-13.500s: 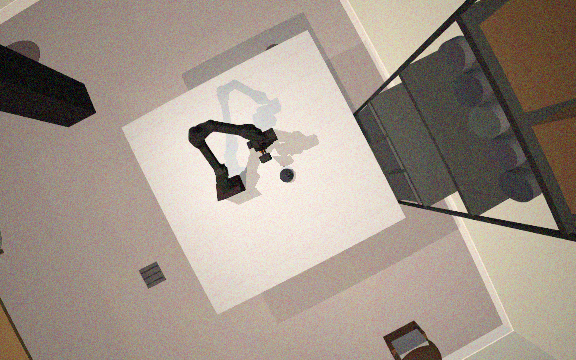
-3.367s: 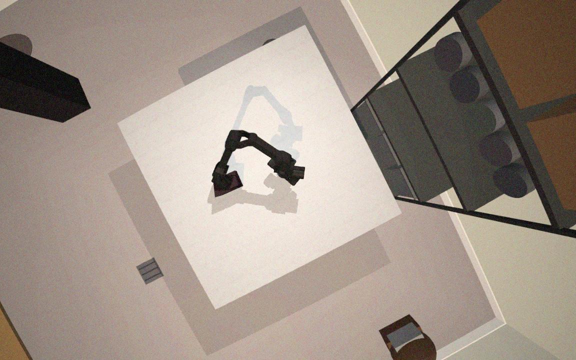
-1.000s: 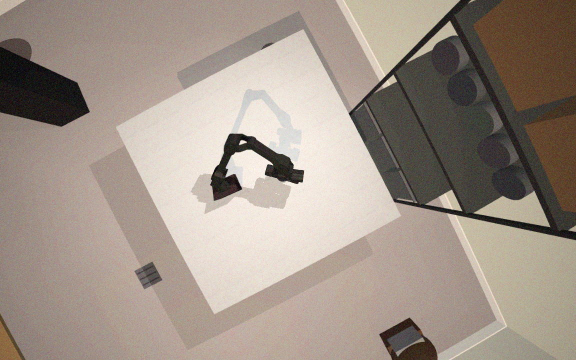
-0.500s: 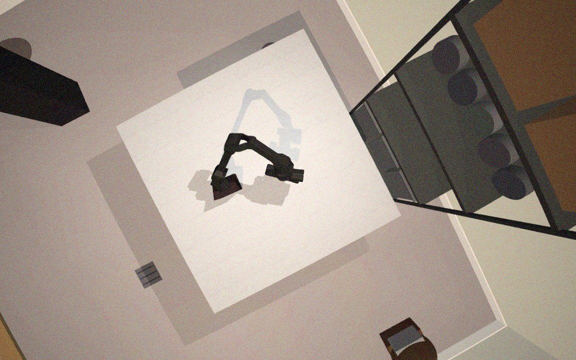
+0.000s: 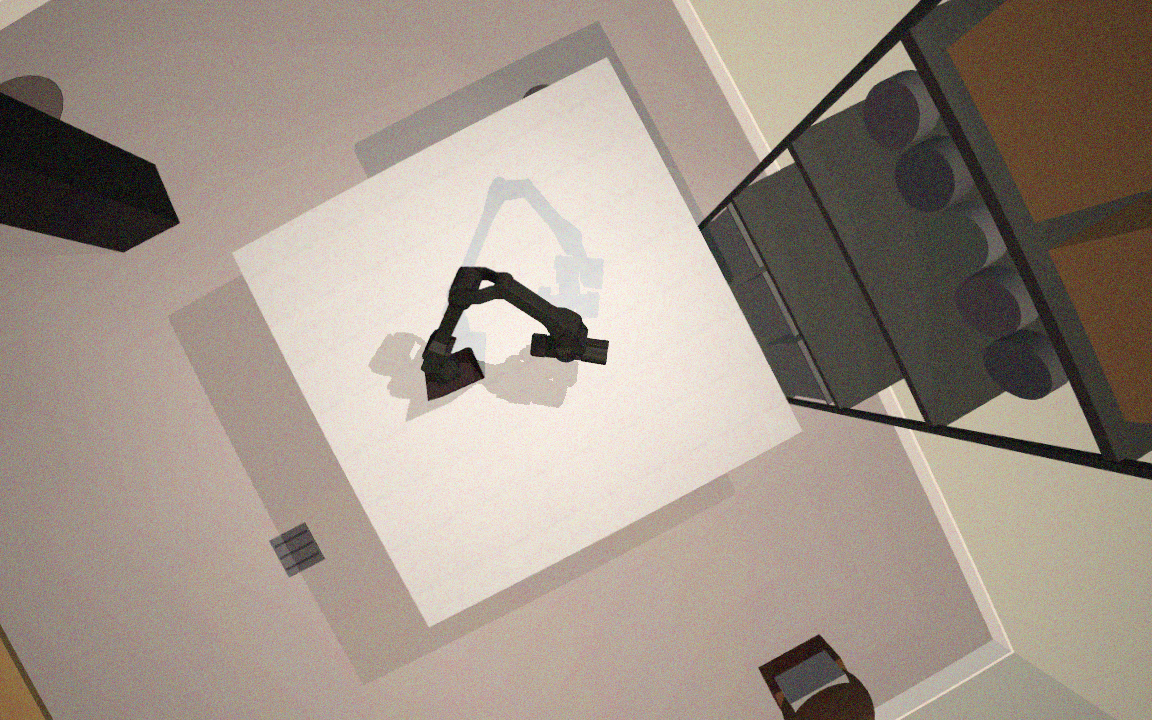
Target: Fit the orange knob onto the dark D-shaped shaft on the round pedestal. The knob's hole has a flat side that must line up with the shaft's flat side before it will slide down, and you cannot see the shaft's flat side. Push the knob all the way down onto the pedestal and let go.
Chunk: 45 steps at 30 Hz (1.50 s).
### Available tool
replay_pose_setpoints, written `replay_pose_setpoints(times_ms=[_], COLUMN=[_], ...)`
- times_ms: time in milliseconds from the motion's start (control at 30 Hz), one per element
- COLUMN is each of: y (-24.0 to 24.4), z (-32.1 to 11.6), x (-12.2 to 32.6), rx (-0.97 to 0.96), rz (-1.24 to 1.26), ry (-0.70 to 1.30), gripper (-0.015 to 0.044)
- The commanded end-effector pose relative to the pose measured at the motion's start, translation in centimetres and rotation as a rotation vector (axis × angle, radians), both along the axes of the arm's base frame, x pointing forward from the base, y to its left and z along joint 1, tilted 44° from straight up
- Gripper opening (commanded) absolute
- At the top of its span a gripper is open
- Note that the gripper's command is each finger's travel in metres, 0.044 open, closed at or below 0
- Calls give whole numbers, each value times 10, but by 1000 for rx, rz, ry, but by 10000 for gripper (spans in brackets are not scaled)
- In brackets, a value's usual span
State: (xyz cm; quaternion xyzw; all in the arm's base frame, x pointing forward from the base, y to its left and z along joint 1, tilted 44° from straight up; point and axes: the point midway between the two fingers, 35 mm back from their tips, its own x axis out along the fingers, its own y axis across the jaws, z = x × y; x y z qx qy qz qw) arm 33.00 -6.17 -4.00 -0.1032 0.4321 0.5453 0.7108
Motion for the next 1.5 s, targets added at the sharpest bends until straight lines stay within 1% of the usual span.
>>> replay_pose_setpoints(times_ms=[0, 733, 1000, 1467], y=[-1, -1, -1, 0], z=[0, 2, 1, 1], x=[2, -1, 1, 2], rx=[-4, -4, -11, -11], rz=[27, 27, 179, 179], ry=[-30, -30, -174, -174], gripper=[0, 0, 0, 0])
